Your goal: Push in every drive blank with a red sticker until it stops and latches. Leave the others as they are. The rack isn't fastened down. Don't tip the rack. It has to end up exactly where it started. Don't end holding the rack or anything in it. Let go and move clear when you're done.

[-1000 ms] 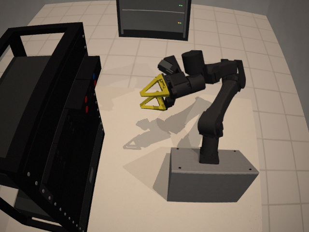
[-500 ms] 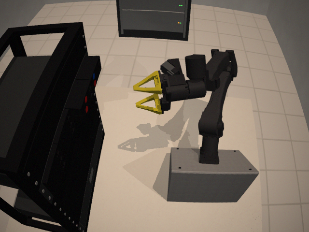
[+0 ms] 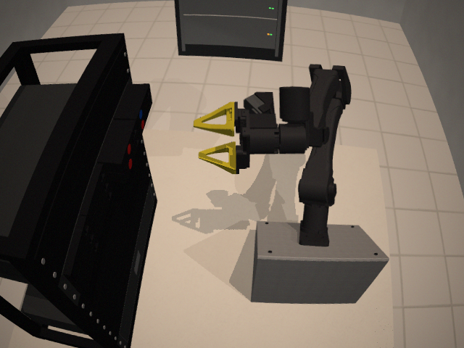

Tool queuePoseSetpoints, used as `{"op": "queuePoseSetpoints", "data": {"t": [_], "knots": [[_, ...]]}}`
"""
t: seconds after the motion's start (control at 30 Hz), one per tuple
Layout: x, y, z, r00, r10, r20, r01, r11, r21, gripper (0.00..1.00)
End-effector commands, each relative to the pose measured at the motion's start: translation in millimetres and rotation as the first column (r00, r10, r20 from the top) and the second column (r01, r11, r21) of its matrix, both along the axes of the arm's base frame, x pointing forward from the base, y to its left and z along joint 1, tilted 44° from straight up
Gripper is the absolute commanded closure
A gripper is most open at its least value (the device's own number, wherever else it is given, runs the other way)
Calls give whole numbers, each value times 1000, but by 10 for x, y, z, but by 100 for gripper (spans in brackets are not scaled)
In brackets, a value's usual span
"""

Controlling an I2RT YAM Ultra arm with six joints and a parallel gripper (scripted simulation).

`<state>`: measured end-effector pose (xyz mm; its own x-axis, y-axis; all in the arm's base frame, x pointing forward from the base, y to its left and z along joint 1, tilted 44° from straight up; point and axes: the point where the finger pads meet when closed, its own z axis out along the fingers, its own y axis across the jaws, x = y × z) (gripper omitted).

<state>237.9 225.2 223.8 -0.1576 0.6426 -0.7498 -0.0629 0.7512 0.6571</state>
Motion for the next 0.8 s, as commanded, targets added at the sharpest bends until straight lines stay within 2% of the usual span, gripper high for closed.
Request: {"op": "queuePoseSetpoints", "data": {"t": [0.0, 0.77], "knots": [[-22, 46, 39, 999, -4, 40, 3, 1000, 28, 0], [-13, 131, 110, 997, -26, 66, 20, 996, 84, 0]]}}
